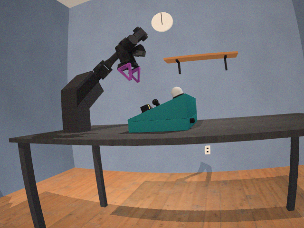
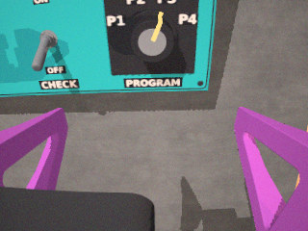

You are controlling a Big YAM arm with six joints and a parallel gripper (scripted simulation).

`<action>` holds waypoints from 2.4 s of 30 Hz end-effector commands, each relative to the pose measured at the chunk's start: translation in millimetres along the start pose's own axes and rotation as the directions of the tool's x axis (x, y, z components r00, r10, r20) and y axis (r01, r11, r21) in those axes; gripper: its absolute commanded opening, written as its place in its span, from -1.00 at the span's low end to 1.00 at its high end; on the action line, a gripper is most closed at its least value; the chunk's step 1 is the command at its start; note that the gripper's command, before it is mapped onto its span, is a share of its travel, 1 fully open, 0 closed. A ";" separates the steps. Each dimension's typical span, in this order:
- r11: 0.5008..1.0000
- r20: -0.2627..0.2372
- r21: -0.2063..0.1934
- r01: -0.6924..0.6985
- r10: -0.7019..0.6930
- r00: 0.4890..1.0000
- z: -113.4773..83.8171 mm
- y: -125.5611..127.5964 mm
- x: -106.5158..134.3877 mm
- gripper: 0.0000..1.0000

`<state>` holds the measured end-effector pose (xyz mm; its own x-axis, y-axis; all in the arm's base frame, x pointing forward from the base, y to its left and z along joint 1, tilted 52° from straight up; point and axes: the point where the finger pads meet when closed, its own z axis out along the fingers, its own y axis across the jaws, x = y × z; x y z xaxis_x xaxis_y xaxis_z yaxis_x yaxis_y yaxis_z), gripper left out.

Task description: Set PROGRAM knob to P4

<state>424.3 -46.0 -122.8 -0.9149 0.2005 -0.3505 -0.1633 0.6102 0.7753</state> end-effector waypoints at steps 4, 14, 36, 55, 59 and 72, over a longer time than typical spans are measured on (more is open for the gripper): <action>0.999 0.018 0.011 0.034 -0.034 0.999 -8.0 -10.2 -11.2 1.00; 0.999 0.019 0.012 0.036 -0.037 0.999 -8.0 -10.4 -11.6 0.40; 0.999 0.019 0.012 0.036 -0.037 0.999 -8.0 -10.4 -11.6 0.40; 0.999 0.015 0.010 0.049 -0.049 0.999 -5.5 -7.2 -21.2 1.00; 0.999 0.009 0.007 0.051 -0.051 0.999 -2.3 0.5 -34.6 1.00; 0.998 0.014 0.008 0.059 -0.059 0.998 -4.7 5.8 -83.9 1.00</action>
<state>471.3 -57.2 -105.5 -0.9085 0.1790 -0.3777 -0.1955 0.6169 0.7624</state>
